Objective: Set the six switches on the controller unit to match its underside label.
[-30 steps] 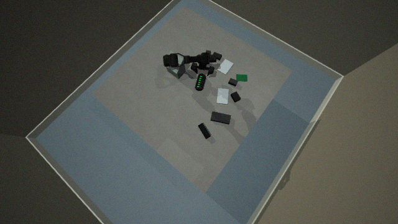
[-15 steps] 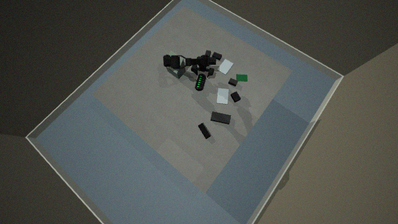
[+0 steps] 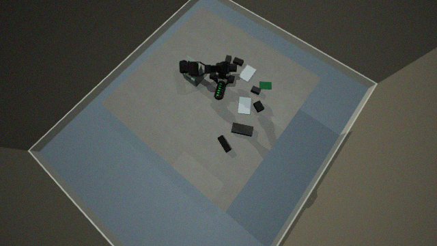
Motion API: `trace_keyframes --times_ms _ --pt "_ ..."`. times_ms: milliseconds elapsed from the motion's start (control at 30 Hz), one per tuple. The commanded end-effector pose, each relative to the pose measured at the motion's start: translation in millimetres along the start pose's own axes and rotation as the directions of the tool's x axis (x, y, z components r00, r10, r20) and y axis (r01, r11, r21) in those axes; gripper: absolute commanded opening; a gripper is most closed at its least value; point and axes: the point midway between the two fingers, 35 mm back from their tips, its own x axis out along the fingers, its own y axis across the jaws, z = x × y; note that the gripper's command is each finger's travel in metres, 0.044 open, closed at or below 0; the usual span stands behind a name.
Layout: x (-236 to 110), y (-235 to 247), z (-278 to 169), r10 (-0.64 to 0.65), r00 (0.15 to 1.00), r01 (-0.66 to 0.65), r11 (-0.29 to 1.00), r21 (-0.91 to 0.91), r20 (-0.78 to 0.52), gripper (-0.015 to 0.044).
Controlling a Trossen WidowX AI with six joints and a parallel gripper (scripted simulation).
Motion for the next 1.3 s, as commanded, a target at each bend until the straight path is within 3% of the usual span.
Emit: trace_keyframes --times_ms 0,1267 --pt "1.0 0.1 -0.1 0.0 1.0 0.0 1.0 -0.002 -0.003 0.0326" --pt "-18.8 -0.1 -13.9 0.0 0.999 0.0 1.0 -0.002 0.037 0.0336"
